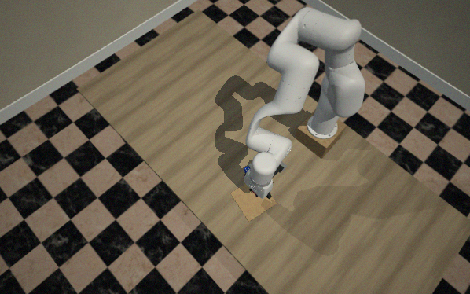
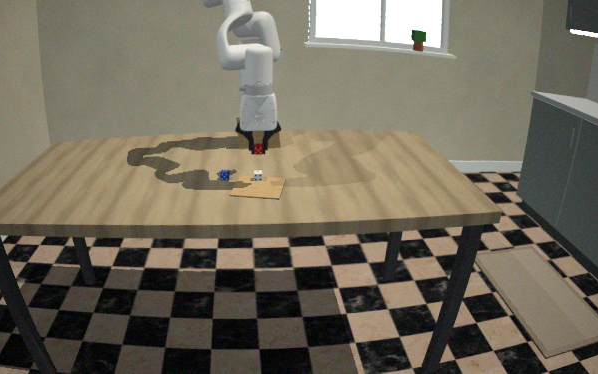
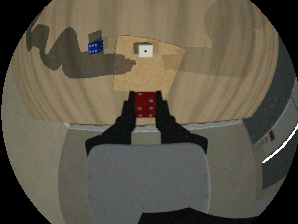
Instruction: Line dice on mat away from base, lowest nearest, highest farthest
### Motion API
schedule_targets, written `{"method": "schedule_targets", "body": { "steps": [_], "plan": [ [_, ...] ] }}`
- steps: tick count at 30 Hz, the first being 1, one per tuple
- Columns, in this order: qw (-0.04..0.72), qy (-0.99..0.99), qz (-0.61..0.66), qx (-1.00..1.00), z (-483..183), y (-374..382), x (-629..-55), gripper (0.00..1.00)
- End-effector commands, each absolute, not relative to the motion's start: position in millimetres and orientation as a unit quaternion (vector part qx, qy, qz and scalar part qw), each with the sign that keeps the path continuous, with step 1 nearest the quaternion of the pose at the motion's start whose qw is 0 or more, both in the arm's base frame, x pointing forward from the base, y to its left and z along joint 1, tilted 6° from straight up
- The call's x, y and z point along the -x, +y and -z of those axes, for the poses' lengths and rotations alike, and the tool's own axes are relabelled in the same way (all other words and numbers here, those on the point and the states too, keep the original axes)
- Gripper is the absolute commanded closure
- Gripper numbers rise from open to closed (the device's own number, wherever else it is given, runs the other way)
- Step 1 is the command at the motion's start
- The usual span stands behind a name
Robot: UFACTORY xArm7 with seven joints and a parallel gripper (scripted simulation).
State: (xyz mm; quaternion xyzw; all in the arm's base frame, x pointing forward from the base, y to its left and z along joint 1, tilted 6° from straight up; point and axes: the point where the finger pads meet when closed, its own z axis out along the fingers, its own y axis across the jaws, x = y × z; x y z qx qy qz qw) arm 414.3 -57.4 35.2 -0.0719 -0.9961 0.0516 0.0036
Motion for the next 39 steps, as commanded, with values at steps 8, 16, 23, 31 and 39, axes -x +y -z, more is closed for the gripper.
{"method": "schedule_targets", "body": {
  "steps": [8, 16, 23, 31, 39],
  "plan": [
    [0.002, -0.996, -0.052, 0.073, -35, -58, -416, 0.79],
    [0.002, -0.996, -0.052, 0.073, -15, -60, -416, 0.79],
    [0.002, -0.996, -0.052, 0.073, 7, -63, -416, 0.79],
    [0.002, -0.996, -0.052, 0.073, 44, -67, -415, 0.79],
    [0.002, -0.996, -0.052, 0.073, 58, -68, -415, 0.79]
  ]
}}
